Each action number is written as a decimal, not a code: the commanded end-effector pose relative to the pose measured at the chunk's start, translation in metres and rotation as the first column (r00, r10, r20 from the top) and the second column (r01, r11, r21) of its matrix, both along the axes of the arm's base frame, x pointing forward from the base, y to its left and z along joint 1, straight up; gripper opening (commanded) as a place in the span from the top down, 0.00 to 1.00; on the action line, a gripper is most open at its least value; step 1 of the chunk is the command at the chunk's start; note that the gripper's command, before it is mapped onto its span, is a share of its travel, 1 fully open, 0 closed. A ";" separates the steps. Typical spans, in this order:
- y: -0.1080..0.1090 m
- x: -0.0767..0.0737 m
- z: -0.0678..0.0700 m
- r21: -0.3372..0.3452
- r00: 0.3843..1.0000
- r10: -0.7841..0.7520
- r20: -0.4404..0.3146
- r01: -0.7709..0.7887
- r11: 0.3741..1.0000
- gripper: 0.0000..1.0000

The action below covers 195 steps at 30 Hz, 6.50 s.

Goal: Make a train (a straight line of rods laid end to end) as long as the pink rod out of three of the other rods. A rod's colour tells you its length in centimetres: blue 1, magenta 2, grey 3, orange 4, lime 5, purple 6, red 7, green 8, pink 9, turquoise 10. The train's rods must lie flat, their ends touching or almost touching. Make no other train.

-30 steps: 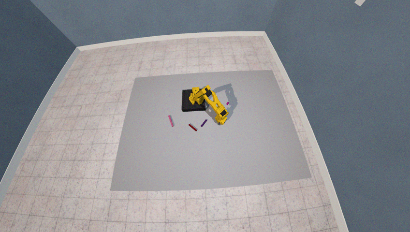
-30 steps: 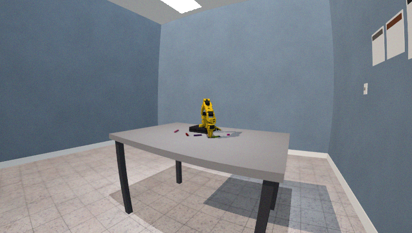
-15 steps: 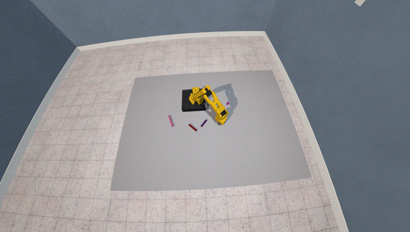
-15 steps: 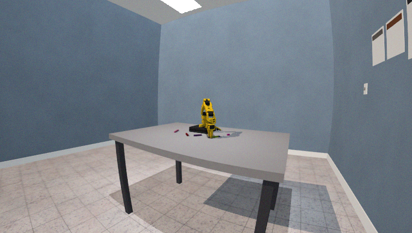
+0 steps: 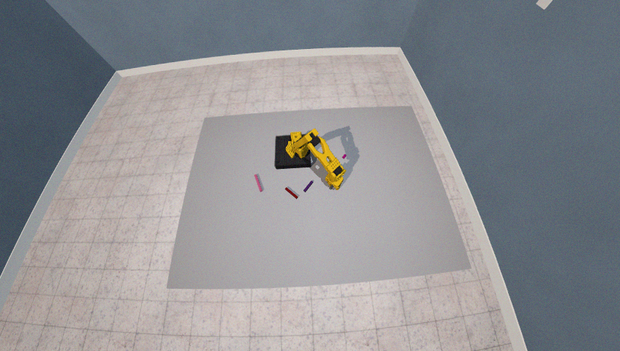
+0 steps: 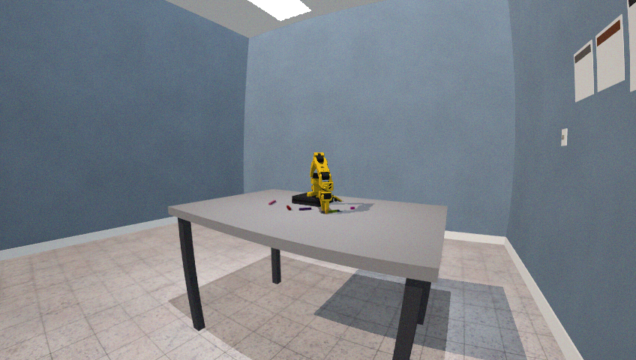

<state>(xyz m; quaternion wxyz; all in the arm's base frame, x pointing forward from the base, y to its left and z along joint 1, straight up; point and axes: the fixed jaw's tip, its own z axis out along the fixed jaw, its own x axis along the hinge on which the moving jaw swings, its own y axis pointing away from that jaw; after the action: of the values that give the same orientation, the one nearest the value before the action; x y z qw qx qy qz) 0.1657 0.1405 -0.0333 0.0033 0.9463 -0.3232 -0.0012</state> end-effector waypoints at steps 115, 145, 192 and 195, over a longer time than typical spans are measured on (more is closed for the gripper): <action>-0.004 -0.005 0.057 0.011 1.000 0.000 0.010 0.000 1.000 0.83; -0.028 0.004 0.081 0.060 0.909 -0.415 0.039 0.412 0.909 0.83; -0.128 -0.014 0.152 0.236 -0.580 -0.794 -0.184 0.758 -0.608 0.83; -0.131 -0.016 0.153 0.233 -0.626 -0.753 -0.200 0.716 -0.658 0.83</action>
<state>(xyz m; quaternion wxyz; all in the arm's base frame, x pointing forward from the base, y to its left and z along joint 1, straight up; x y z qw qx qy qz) 0.1549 0.0137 0.1186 -0.1514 0.1360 -0.9790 0.0153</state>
